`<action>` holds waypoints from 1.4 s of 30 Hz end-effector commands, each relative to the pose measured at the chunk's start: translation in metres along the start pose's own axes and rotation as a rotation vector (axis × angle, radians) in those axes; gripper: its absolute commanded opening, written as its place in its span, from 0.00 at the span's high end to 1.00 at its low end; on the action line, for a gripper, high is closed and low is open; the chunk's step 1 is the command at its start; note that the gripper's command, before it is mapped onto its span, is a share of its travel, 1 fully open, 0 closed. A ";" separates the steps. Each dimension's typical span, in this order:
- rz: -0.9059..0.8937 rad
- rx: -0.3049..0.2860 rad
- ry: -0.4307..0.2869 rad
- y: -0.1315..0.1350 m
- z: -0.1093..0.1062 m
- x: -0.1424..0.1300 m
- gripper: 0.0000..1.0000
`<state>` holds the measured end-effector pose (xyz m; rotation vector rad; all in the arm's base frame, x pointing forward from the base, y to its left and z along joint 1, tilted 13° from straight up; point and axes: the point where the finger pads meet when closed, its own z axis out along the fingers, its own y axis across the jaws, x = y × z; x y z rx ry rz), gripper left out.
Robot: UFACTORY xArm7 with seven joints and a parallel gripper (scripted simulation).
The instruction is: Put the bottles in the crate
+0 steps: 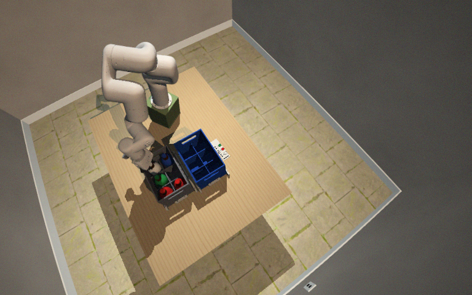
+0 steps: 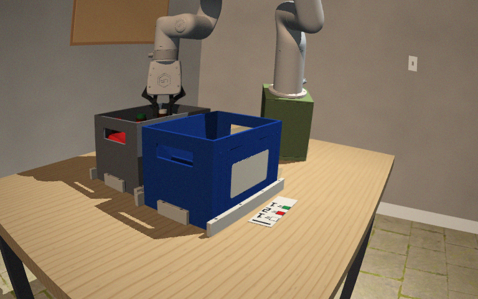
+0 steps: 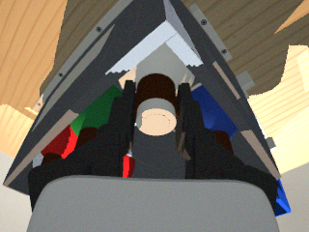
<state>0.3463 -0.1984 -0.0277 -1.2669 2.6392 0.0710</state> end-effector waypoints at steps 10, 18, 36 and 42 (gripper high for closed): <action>0.000 0.004 0.000 -0.002 -0.001 0.000 1.00; 0.000 0.004 0.000 -0.002 -0.001 0.000 1.00; 0.000 0.004 0.000 -0.002 -0.025 0.000 1.00; 0.000 0.004 0.000 -0.002 -0.031 0.000 1.00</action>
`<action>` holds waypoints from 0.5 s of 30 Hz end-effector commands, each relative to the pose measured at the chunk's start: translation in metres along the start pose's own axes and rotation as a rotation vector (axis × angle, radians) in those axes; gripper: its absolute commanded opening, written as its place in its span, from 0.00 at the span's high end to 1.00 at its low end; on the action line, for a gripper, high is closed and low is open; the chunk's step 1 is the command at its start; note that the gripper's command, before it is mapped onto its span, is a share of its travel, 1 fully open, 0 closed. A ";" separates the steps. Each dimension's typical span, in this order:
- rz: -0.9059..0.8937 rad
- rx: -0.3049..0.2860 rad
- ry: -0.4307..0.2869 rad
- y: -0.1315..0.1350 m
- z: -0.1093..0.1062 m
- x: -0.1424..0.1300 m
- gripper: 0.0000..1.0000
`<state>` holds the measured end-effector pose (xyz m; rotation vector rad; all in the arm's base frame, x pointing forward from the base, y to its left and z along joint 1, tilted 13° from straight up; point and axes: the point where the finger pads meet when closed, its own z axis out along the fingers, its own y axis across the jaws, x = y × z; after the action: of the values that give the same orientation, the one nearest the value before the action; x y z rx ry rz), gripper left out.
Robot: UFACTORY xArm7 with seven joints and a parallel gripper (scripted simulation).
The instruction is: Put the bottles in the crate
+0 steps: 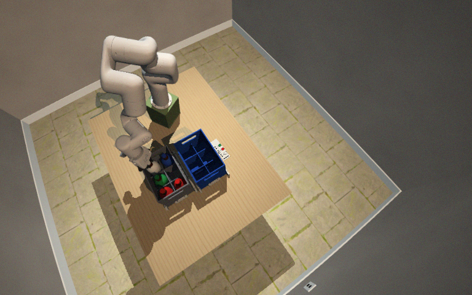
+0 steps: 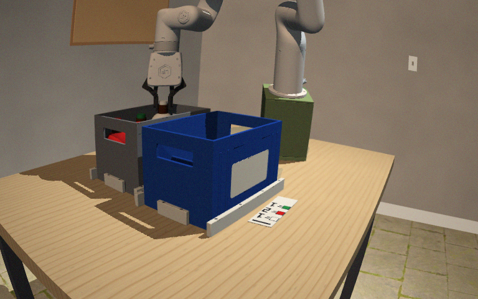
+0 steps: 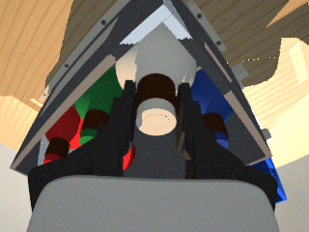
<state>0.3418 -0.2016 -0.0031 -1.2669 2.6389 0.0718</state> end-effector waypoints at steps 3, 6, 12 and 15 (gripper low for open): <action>0.000 0.005 0.000 -0.002 -0.011 0.000 1.00; 0.000 0.005 0.000 -0.002 -0.016 0.000 1.00; 0.000 0.005 0.000 -0.002 -0.024 0.000 1.00; 0.000 0.005 0.000 -0.002 -0.028 0.000 1.00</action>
<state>0.3383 -0.2051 0.0192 -1.2661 2.6386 0.0697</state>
